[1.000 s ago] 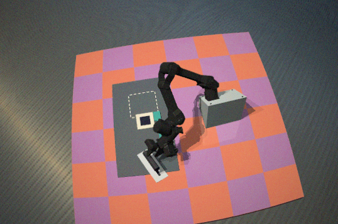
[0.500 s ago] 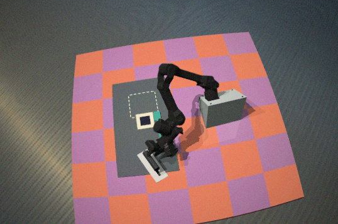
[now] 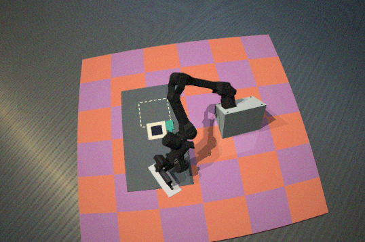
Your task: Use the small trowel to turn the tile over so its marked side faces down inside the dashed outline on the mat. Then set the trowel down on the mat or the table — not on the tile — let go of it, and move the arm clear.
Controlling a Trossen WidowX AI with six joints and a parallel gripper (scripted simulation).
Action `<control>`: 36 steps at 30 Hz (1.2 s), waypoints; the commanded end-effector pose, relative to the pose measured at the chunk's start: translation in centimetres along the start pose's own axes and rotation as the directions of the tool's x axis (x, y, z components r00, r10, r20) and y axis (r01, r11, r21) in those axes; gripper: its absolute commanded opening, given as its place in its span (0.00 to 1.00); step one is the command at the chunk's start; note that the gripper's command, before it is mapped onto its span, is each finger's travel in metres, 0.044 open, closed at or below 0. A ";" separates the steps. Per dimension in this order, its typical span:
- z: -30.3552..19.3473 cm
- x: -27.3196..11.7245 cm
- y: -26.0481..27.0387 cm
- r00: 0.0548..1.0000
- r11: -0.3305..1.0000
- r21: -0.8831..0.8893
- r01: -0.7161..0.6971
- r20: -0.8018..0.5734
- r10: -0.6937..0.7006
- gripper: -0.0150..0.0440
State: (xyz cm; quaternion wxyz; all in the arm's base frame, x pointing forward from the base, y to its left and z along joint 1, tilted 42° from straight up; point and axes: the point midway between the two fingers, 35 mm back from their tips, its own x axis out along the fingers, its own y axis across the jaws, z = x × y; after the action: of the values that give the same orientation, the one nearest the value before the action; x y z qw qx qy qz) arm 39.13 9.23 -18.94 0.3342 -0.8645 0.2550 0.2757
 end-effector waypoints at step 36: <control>-0.1 2.8 0.0 1.000 1.000 -0.004 0.005 -0.002 -0.005 0.36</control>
State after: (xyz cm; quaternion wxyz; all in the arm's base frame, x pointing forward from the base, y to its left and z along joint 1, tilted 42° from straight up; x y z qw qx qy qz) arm 41.13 8.45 -20.61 0.3336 -0.8658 0.2530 0.2741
